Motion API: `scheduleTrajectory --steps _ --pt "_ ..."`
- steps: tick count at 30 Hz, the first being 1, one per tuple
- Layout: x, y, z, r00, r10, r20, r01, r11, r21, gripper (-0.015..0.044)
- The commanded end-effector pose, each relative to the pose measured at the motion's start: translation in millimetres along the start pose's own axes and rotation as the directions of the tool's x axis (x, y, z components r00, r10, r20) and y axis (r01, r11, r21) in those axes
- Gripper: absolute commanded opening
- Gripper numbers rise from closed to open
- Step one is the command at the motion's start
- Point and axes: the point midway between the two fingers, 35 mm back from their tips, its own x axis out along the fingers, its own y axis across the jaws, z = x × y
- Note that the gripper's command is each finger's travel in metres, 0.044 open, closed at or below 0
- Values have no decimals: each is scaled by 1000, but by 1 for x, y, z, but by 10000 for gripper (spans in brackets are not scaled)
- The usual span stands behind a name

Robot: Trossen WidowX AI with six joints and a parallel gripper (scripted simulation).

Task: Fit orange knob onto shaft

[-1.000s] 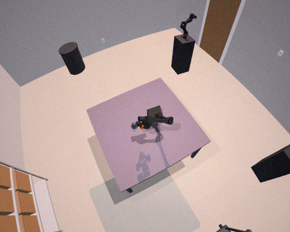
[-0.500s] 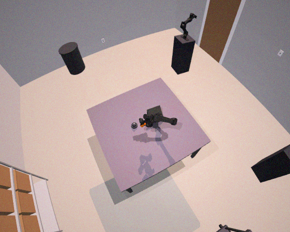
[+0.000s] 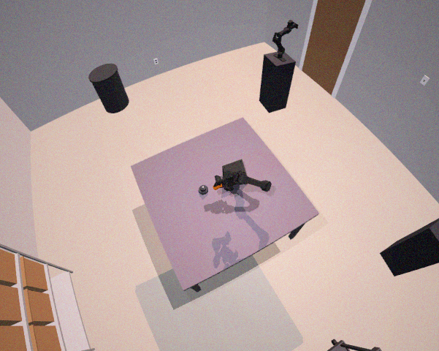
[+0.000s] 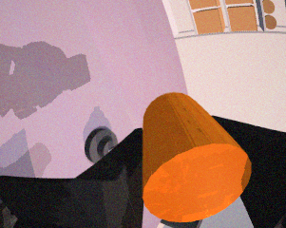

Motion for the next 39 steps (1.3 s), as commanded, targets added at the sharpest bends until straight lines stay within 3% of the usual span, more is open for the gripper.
scheduleTrajectory --steps 1,13,39 --pt "-1 -1 0 1000 -23 1 23 1000 1 0" --pt "-1 3 0 990 -138 1 138 990 2 0" --pt "0 4 0 994 -105 2 105 994 2 0"
